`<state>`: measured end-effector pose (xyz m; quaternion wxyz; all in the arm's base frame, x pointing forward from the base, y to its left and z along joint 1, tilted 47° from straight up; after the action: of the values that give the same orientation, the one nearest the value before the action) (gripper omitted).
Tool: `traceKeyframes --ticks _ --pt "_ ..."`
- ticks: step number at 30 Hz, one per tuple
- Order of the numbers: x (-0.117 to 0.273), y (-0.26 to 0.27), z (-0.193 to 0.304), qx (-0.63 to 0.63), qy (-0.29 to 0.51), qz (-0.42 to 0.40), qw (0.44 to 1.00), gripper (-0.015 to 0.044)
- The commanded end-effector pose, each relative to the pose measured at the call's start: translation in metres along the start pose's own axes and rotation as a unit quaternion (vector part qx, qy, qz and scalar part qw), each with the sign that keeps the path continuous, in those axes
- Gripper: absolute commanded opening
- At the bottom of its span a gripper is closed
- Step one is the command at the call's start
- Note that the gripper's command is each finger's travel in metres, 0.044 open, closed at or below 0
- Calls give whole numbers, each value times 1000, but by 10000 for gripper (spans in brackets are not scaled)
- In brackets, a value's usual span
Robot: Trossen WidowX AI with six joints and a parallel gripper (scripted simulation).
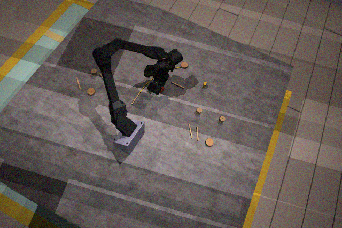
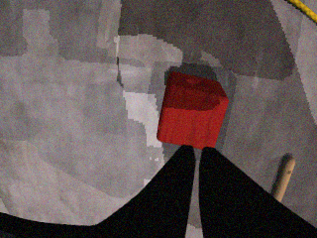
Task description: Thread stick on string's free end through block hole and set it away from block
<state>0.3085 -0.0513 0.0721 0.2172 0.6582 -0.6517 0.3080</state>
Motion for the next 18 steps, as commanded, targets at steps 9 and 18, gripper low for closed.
traceKeyframes --ticks 9,18 --pt "0 0 0 0 0 0 1000 0" --pt "3 19 -37 -271 1 0 962 210"
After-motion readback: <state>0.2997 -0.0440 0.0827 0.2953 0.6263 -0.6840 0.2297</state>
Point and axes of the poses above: the point midway between the two fingers, 35 mm back from their tips, its own x axis back along the fingers, its own y axis across the jaws, z = x × y, the point moved 10 cm from there along x, back along the fingers, and after that the axes turned 4 degrees about x, right-handed, at the moved point
